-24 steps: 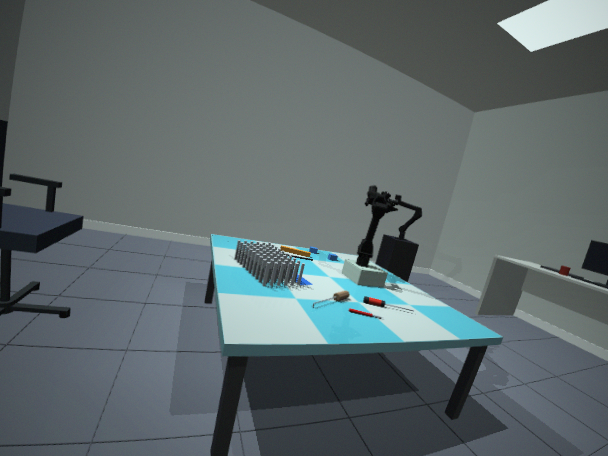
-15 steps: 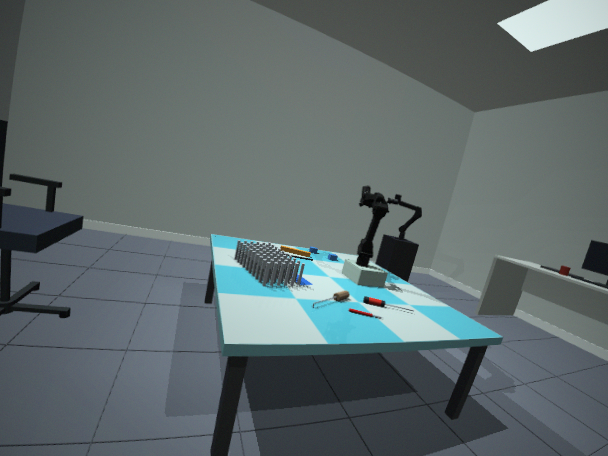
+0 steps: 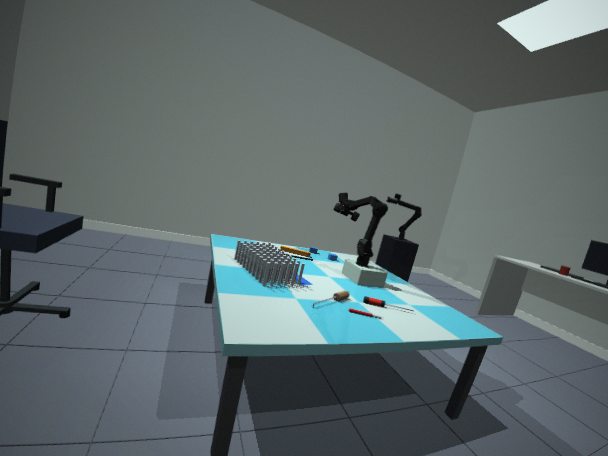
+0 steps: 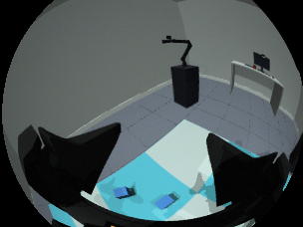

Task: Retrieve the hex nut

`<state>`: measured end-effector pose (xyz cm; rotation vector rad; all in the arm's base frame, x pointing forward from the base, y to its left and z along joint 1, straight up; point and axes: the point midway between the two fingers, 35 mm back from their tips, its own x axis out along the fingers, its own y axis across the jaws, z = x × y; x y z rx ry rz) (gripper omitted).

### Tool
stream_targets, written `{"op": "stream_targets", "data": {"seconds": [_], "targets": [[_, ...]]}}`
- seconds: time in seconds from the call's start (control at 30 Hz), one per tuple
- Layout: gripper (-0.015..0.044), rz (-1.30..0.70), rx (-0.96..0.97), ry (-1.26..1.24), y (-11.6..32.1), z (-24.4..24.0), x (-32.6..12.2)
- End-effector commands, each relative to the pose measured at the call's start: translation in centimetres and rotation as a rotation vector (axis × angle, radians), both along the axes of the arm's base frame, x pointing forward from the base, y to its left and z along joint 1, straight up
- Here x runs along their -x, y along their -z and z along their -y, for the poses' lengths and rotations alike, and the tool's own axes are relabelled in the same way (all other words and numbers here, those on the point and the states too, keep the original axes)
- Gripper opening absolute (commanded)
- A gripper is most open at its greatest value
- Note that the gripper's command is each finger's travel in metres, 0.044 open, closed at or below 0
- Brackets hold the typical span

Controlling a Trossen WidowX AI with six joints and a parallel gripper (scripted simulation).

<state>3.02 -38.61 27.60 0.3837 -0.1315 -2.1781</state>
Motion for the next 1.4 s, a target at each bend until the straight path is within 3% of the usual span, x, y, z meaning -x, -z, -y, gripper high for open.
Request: {"op": "stream_targets", "data": {"seconds": [0.0, 0.33, 0.7, 0.93, 1.2, 1.37], "targets": [[0.044, 0.015, -0.026, -0.209, 2.3, 0.0, -5.8], [0.044, 0.034, -0.09, -0.798, 8.1, -5.5, -21.5], [0.044, -0.015, -0.141, -1.462, 13.9, -19.9, -33.7], [0.044, -0.056, -0.151, -1.887, 16.9, -31.7, -36.6], [0.044, -0.103, -0.136, -2.364, 19.7, -45.0, -34.8], [0.044, -0.107, -0.134, -2.404, 19.9, -46.0, -34.4]]}}
